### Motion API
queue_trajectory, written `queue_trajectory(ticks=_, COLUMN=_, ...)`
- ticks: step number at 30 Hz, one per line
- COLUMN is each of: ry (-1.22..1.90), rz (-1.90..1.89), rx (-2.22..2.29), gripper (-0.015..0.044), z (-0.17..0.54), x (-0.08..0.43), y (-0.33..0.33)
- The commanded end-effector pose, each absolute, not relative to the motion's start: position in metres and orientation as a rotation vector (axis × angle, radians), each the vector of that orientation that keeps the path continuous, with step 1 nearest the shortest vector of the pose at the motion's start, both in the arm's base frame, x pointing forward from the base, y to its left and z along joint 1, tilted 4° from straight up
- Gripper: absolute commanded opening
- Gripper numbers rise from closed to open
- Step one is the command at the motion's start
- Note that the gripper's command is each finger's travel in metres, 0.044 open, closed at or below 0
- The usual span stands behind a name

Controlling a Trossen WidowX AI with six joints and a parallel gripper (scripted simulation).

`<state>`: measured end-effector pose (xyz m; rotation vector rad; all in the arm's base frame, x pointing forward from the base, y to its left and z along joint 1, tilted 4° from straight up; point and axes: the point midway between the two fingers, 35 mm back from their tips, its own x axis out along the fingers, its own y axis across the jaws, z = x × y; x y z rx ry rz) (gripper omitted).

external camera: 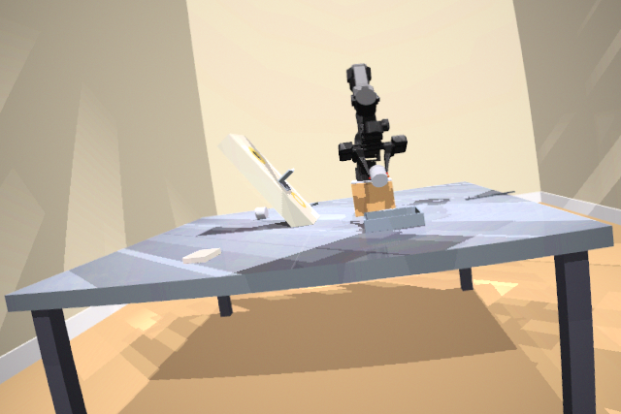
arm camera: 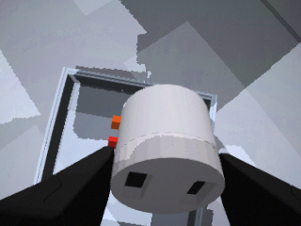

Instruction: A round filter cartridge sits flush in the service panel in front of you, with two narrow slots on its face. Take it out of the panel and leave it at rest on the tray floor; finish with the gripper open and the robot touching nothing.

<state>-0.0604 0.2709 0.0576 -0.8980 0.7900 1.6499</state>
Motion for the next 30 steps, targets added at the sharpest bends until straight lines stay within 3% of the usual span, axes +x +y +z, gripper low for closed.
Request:
queue_trajectory(ticks=1, ry=0.775, rz=1.711, rx=-0.921, gripper=0.0, z=0.045, x=-0.078, y=0.262)
queue_trajectory(ticks=30, ry=0.772, rz=1.72, rx=-0.927, gripper=0.0, z=-0.033, x=-0.086, y=0.258)
